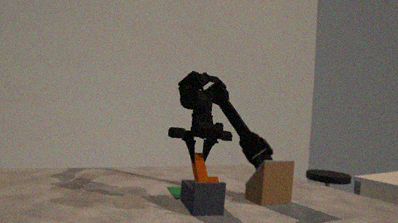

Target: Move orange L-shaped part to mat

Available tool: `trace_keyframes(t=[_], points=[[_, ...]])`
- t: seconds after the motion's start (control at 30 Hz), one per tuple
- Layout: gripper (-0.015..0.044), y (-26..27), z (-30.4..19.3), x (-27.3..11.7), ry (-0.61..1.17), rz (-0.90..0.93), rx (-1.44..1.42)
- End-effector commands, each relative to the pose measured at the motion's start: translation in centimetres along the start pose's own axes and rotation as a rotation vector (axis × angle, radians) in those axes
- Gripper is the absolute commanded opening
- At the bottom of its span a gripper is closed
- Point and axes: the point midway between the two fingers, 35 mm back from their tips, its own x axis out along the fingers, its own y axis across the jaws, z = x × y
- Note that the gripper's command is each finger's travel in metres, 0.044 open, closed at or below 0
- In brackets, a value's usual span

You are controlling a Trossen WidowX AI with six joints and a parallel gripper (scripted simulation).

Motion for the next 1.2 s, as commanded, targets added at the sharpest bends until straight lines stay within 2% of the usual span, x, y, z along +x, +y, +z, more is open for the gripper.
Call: trace_keyframes(t=[0.0,0.7,1.17], points=[[0.0,-0.1,0.1,-0.8,-0.007,0.001,0.009],[0.0,-0.1,-0.1,-2.8,-0.007,0.002,0.008],[0.0,0.3,-5.7,-2.3,-0.004,0.002,0.007]])
